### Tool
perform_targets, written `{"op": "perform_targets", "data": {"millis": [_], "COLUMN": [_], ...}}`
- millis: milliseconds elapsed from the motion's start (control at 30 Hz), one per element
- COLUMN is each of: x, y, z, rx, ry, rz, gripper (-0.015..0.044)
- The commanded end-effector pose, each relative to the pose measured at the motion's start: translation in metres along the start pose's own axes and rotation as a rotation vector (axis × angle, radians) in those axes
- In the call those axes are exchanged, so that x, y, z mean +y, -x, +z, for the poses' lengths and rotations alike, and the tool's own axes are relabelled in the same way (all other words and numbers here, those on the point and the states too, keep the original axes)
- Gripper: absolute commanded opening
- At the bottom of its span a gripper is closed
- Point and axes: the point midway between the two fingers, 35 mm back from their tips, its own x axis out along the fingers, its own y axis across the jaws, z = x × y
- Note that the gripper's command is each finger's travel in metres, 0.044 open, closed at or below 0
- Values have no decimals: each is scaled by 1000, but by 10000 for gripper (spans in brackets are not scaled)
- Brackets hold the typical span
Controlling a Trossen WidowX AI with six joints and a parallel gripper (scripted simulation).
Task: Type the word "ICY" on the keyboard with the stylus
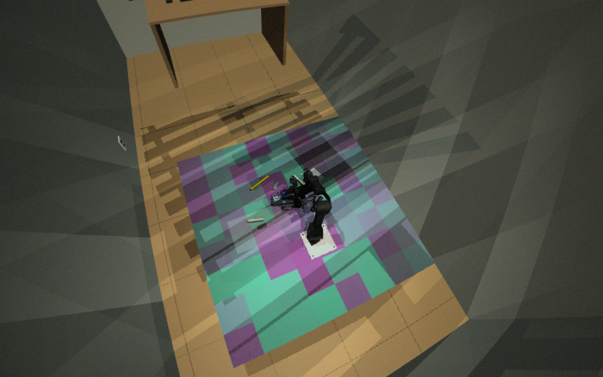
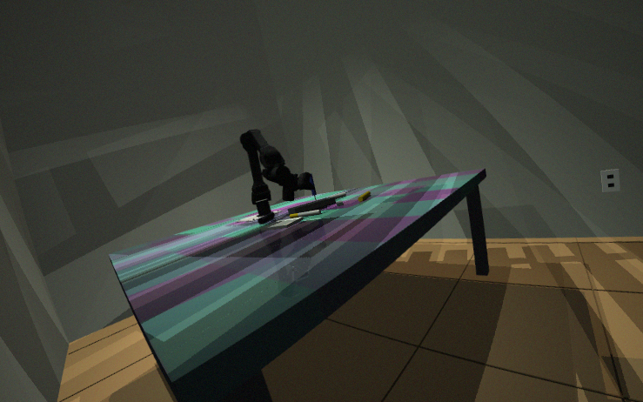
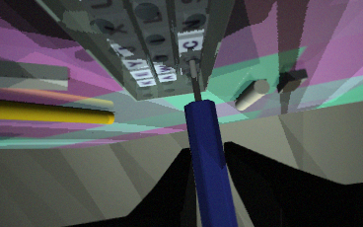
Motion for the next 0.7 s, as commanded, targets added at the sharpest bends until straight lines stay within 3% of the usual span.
{"op": "perform_targets", "data": {"millis": [0,667], "x": [-1,-1], "y": [-2,-6], "z": [2,10], "rx": [4,4], "ry": [-6,-6], "rz": [-1,-1], "gripper": [81,81]}}
